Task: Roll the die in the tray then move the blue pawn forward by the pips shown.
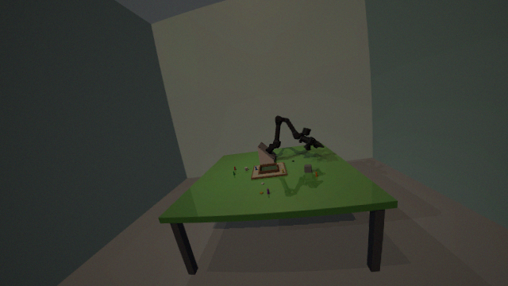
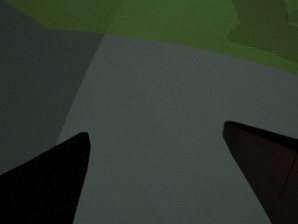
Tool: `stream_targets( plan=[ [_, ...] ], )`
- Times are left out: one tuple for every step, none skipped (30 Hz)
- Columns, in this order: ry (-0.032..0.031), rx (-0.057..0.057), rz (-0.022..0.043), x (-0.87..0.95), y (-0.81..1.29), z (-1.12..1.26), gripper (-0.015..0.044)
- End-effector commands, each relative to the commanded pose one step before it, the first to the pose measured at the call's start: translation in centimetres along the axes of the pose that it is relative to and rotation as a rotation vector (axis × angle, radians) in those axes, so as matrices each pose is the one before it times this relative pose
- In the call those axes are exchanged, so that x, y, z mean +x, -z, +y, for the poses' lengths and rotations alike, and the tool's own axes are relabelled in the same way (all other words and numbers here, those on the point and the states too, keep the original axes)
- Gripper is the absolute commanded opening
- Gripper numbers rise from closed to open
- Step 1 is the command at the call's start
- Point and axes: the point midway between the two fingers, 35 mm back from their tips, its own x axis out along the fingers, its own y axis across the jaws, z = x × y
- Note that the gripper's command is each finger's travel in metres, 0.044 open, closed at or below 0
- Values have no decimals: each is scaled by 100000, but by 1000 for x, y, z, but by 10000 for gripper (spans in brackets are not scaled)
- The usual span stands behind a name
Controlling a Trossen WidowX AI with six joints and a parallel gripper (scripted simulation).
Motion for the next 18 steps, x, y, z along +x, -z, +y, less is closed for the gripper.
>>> stream_targets(
  plan=[
    [-168,-836,-259,49,-76,64,374],
    [-497,-2503,-785,145,-229,191,347],
    [-800,-4151,-1339,241,-388,317,321],
    [-1058,-5770,-1936,336,-561,436,295],
    [-1246,-7346,-2589,431,-752,544,275],
    [-1324,-8791,-3278,522,-958,629,275],
    [-1182,-9339,-3688,563,-1091,629,275],
    [-909,-9195,-3826,565,-1151,569,275],
    [-620,-9048,-3939,567,-1206,503,275],
    [-318,-8899,-4025,568,-1257,431,275],
    [-1076,-7527,-4025,564,-1423,650,275],
    [-748,-6750,-3765,515,-1354,526,275],
    [-509,-6506,-3760,503,-1374,452,275],
    [-282,-6388,-3807,500,-1415,387,275],
    [49,-6308,-3819,500,-1438,288,275],
    [716,-6342,-3707,514,-1393,92,275],
    [1518,-6188,-3304,516,-1227,-154,275],
    [2211,-6400,-3113,546,-1159,-344,275]
  ],
)
